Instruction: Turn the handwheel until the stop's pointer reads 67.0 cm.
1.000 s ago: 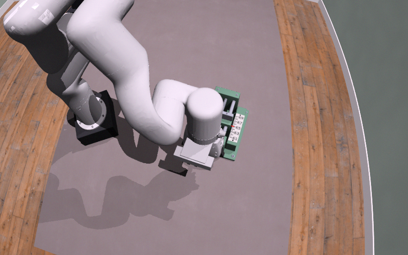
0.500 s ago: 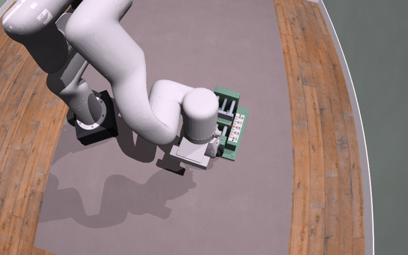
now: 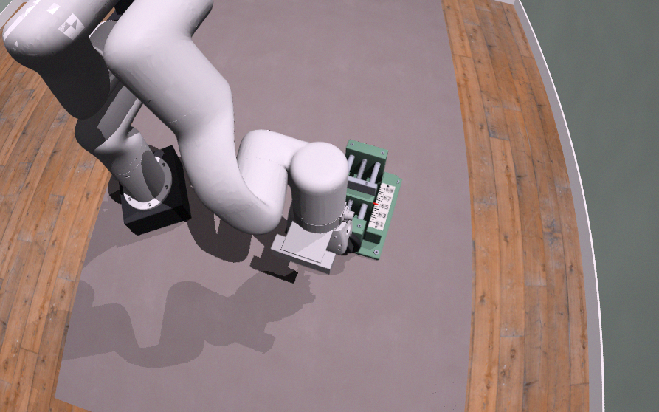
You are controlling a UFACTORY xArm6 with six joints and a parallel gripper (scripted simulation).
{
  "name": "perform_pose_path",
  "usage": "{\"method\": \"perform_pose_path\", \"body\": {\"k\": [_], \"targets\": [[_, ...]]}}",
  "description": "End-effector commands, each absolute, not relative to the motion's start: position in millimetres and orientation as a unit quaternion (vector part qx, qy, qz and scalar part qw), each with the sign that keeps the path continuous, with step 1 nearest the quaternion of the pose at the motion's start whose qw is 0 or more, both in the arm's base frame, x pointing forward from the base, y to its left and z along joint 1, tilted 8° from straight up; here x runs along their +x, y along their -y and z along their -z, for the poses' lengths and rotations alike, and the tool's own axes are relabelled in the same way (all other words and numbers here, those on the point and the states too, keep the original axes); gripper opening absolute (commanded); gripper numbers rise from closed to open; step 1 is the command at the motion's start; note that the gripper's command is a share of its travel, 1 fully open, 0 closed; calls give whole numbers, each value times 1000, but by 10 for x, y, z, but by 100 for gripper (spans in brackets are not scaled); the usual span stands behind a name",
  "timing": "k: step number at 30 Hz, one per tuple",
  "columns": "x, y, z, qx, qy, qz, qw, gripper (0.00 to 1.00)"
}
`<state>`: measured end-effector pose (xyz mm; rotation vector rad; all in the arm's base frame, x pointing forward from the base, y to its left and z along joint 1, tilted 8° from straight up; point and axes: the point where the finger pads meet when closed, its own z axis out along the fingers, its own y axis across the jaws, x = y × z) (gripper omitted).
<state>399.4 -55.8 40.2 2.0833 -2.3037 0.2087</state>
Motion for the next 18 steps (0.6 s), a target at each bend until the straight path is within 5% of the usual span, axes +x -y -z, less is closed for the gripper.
{"method": "perform_pose_path", "body": {"k": [1,18], "targets": [[3996,557,-407,669,740,-69,13,6],[3954,559,-353,669,740,-69,13,6]]}}
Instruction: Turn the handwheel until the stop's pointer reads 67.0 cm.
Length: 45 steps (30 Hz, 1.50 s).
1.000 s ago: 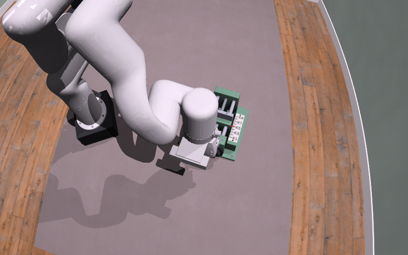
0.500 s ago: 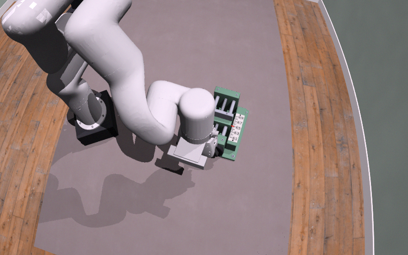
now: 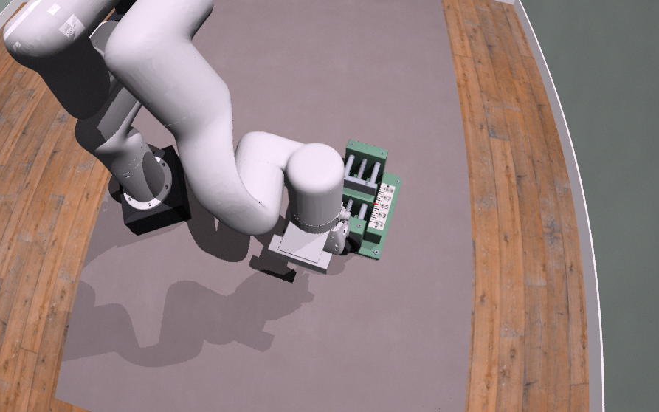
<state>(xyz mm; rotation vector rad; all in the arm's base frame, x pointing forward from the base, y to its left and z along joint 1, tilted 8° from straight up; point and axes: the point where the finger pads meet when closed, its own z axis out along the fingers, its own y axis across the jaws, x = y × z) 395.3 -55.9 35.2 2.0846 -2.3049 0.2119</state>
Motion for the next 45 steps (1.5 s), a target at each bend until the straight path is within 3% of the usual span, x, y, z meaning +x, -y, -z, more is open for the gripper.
{"method": "perform_pose_path", "body": {"k": [1,45], "targets": [[3952,559,-349,669,740,-69,13,6],[3918,564,-271,669,740,-69,13,6]]}}
